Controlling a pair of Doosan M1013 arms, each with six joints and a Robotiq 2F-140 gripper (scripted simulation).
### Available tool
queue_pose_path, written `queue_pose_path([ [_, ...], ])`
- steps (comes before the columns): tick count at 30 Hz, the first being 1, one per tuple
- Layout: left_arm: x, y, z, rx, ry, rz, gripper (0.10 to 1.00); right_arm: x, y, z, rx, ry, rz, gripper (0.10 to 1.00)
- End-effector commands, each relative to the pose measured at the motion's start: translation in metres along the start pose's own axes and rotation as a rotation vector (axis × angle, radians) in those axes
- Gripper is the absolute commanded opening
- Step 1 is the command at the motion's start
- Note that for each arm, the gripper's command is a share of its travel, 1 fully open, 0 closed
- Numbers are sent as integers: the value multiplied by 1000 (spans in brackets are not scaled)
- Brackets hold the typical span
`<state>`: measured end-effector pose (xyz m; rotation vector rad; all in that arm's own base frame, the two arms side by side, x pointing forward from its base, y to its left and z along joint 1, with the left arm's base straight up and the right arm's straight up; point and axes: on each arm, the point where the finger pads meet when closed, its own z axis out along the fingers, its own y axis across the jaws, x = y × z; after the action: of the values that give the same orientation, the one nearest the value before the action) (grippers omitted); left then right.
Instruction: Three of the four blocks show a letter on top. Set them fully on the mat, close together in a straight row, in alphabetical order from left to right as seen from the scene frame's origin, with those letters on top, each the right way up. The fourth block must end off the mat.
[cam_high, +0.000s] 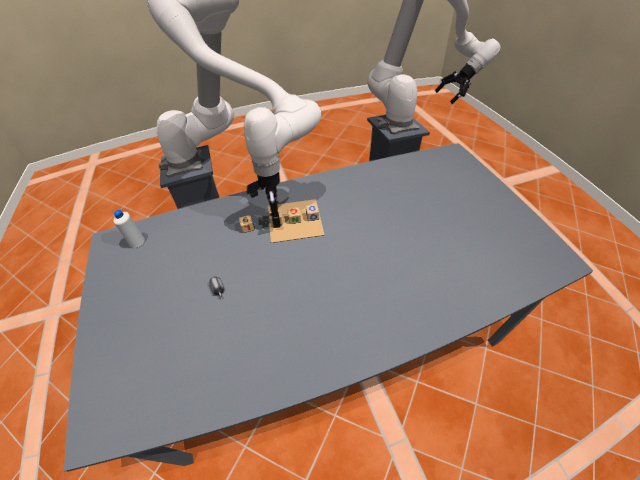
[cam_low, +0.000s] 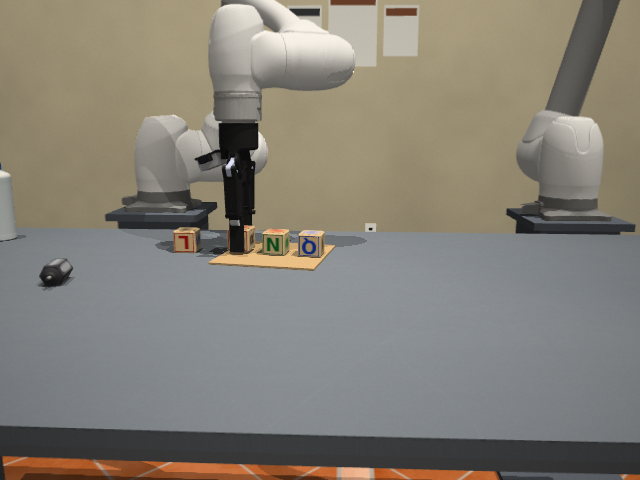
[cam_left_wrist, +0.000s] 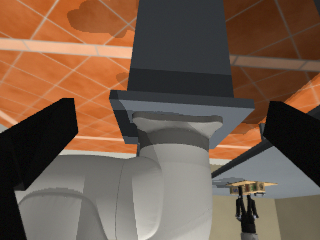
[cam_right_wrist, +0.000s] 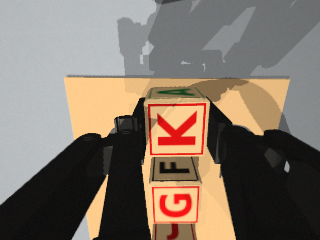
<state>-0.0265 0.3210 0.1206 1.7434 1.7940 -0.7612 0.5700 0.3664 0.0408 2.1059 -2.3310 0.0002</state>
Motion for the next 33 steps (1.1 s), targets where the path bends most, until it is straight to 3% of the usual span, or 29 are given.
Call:
queue_pose_path([
  [1, 0, 0, 0, 0, 1, 0, 1000, 0, 0, -1, 1, -1, 0, 330],
  [33, 0, 0, 0, 0, 1, 0, 1000, 0, 0, 3, 1, -1, 0, 330],
])
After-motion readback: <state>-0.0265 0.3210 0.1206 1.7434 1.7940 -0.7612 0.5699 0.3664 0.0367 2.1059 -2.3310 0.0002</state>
